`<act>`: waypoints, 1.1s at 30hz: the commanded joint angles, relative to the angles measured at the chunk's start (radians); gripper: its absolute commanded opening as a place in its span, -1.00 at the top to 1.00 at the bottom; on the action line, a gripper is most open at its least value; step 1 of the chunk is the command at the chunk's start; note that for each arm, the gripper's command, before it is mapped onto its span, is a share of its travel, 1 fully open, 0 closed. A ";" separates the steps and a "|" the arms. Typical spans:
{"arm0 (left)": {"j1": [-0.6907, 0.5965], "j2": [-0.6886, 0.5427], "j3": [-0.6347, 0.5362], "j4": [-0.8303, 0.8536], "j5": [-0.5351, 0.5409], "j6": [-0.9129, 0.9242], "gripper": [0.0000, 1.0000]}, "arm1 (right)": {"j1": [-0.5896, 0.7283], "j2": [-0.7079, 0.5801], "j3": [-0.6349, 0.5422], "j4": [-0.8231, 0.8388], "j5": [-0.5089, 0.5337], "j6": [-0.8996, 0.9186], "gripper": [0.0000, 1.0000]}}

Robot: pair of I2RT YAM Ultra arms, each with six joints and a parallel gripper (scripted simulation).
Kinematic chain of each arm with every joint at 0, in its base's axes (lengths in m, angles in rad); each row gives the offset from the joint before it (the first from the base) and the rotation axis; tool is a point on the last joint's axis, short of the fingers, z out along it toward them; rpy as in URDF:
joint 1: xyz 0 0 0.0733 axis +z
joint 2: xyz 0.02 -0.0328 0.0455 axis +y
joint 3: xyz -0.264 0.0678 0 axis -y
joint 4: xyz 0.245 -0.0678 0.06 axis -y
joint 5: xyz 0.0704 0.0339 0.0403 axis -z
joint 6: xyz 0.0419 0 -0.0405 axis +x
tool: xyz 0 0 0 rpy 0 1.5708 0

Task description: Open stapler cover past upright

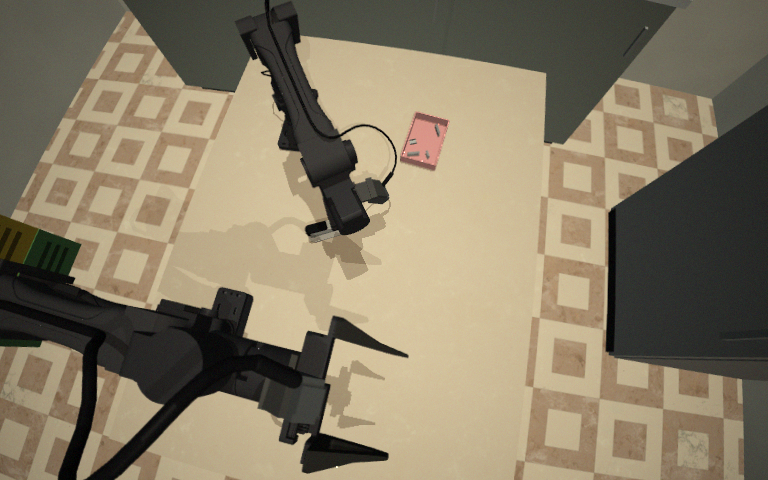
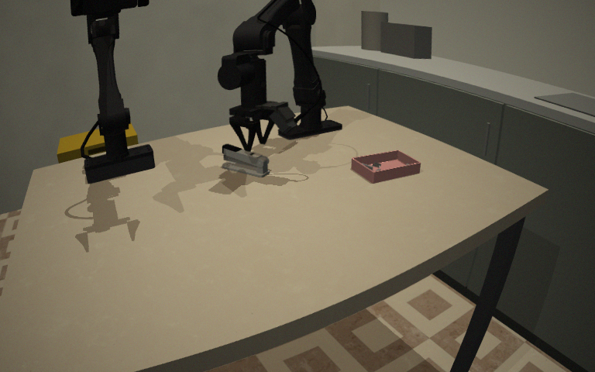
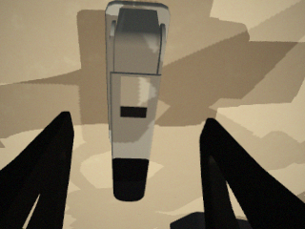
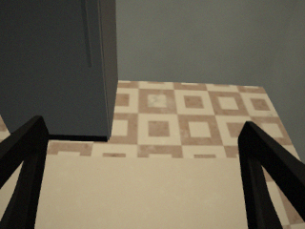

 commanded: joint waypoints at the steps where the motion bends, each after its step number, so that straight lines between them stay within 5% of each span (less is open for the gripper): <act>1: -0.003 0.011 -0.022 0.025 0.005 -0.007 -0.17 | -0.003 -0.005 -0.006 0.004 -0.013 0.011 -1.00; 33: -0.003 0.060 -0.129 0.181 0.005 -0.006 -0.17 | -0.003 -0.005 -0.006 0.004 -0.013 0.011 -1.00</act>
